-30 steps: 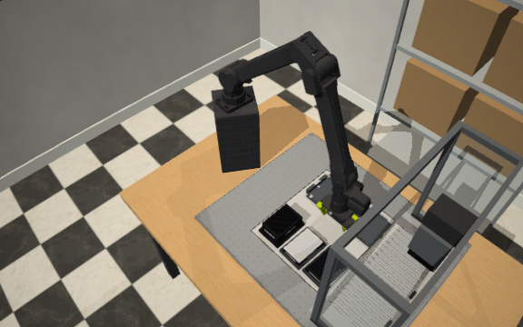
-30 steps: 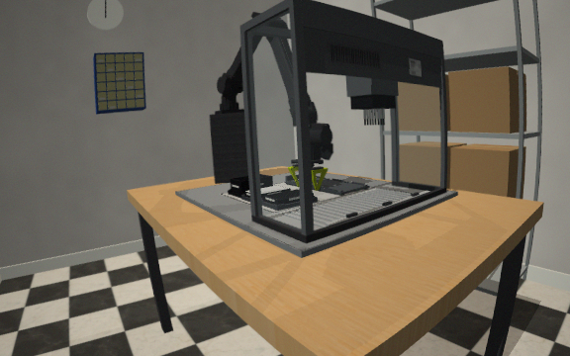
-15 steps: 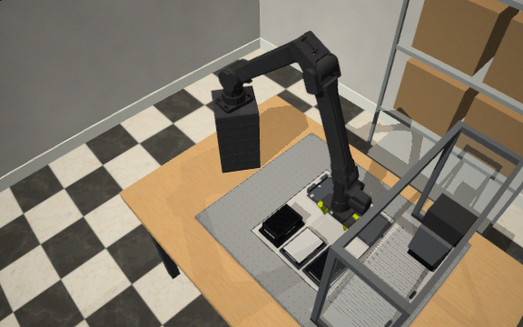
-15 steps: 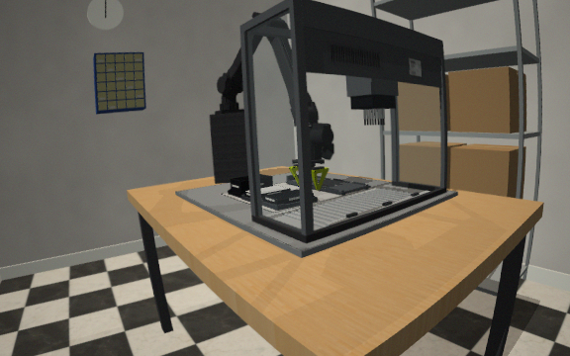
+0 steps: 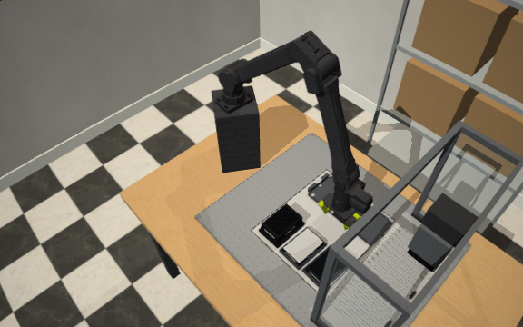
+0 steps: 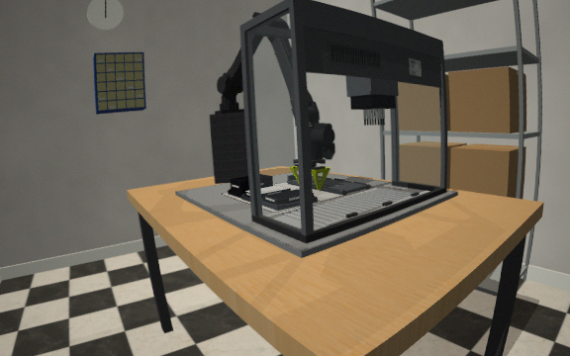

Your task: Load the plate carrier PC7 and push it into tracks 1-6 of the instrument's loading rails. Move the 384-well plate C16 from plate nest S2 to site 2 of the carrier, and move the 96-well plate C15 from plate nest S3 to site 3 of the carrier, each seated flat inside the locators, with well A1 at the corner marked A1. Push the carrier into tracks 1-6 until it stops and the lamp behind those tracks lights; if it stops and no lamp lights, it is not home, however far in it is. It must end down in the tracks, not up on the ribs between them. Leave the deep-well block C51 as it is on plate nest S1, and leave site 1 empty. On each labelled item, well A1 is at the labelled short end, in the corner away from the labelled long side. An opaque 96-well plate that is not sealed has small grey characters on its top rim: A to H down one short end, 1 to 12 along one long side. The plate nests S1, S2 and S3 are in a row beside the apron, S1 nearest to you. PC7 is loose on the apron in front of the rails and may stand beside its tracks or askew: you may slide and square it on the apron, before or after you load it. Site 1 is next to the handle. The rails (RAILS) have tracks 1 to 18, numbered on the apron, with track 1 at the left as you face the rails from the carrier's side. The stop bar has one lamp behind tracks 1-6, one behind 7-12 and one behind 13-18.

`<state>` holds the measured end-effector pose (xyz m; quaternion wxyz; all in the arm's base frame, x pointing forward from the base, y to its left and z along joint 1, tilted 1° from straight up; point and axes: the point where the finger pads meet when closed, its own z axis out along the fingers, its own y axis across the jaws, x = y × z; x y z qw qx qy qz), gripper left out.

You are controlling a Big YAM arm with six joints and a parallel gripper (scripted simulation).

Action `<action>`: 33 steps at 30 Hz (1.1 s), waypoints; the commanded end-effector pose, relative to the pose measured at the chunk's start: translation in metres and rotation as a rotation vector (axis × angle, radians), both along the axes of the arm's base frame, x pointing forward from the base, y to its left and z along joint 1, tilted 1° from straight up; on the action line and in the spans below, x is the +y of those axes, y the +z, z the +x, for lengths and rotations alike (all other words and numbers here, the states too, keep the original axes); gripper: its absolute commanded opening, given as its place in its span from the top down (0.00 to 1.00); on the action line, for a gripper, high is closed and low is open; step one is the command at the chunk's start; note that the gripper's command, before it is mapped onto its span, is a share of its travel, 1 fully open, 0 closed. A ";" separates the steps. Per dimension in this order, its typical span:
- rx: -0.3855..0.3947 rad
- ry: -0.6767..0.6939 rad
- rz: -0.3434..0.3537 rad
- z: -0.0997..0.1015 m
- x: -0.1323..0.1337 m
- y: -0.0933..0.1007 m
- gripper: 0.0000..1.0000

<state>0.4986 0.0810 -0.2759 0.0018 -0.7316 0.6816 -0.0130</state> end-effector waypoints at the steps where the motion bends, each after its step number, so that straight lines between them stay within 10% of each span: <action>1: -0.007 0.017 0.016 0.007 0.021 -0.003 0.00; 33: -0.005 0.021 0.015 0.005 0.030 -0.003 0.00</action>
